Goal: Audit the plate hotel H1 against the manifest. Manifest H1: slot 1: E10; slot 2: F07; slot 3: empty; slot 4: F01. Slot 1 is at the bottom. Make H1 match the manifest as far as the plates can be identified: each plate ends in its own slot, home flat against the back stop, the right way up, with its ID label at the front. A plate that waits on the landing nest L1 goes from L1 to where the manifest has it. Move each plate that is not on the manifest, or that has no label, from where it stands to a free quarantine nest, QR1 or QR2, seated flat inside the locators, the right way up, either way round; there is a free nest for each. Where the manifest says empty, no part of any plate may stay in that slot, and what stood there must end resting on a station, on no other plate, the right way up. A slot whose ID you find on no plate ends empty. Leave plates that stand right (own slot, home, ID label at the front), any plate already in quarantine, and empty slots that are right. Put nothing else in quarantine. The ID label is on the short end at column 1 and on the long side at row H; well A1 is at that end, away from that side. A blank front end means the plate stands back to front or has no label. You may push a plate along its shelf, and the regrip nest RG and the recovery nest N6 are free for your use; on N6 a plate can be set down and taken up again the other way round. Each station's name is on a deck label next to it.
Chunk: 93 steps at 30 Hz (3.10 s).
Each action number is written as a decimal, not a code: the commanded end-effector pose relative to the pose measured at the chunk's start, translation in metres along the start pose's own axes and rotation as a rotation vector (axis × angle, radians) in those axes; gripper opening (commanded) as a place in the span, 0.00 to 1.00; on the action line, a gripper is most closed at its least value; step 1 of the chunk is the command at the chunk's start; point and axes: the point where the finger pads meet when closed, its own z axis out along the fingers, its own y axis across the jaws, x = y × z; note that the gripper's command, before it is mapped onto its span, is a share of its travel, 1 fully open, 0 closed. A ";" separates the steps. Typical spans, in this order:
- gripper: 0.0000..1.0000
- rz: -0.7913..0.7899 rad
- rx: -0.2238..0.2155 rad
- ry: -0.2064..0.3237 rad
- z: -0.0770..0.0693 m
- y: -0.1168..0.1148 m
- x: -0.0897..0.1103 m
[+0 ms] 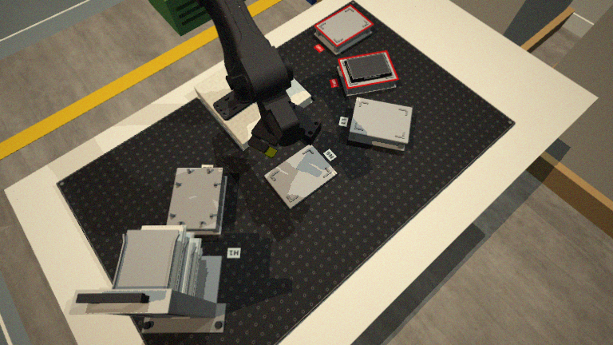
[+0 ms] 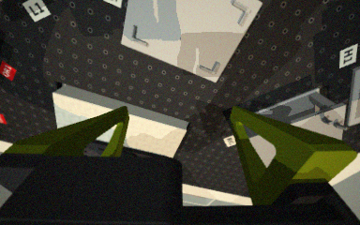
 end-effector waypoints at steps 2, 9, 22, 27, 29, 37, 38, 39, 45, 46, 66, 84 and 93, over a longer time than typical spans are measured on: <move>1.00 0.000 0.005 -0.008 -0.002 -0.001 -0.001; 1.00 0.000 0.005 -0.008 -0.002 -0.001 -0.001; 0.00 0.096 0.026 -0.044 -0.009 0.014 0.002; 0.00 0.193 0.036 -0.077 -0.014 0.030 0.007; 0.00 0.241 0.038 -0.094 -0.015 0.036 0.009; 0.00 0.319 0.037 -0.060 -0.023 0.043 0.005; 0.00 0.329 0.036 -0.042 -0.025 0.043 0.003; 0.00 0.339 0.036 -0.025 -0.027 0.043 0.000; 0.00 0.349 0.035 -0.007 -0.039 0.040 -0.015; 0.00 0.349 0.035 -0.007 -0.041 0.040 -0.018; 0.00 0.349 0.035 -0.008 -0.079 0.033 -0.062; 0.00 0.349 0.034 0.001 -0.101 0.032 -0.071; 0.00 0.349 0.034 0.001 -0.101 0.032 -0.071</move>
